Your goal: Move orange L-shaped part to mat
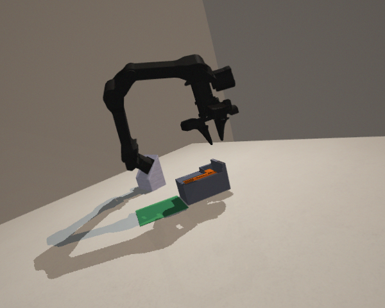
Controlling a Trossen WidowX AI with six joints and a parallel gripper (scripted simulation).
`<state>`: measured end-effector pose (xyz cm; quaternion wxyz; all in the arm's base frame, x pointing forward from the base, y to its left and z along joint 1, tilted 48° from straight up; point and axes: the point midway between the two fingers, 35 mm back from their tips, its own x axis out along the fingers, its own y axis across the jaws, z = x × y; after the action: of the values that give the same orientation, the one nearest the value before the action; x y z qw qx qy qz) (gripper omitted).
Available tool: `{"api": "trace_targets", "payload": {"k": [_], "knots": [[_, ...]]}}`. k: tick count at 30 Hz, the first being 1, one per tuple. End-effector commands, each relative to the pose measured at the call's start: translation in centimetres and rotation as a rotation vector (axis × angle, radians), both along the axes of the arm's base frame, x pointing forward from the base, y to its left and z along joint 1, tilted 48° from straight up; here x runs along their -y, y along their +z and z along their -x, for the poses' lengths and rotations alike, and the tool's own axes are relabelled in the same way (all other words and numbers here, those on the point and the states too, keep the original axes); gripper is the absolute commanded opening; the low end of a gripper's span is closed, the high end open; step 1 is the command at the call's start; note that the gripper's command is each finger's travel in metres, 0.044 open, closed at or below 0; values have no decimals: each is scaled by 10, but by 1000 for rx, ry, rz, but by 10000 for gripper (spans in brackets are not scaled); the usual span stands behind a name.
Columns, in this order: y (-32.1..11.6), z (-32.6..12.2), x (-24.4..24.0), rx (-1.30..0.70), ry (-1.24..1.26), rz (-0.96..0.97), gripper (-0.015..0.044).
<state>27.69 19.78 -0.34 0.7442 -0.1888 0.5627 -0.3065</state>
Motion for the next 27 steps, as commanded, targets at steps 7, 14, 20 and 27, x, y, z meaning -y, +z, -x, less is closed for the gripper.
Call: {"api": "trace_targets", "payload": {"k": [7, 14, 20, 27], "knots": [[2, -1, 19, 13, -20, 65, 180], [-41, -12, 66, 15, -20, 68, 180], [-43, -13, 68, 15, -20, 68, 180], [-49, -14, 74, 15, -20, 68, 180]]}}
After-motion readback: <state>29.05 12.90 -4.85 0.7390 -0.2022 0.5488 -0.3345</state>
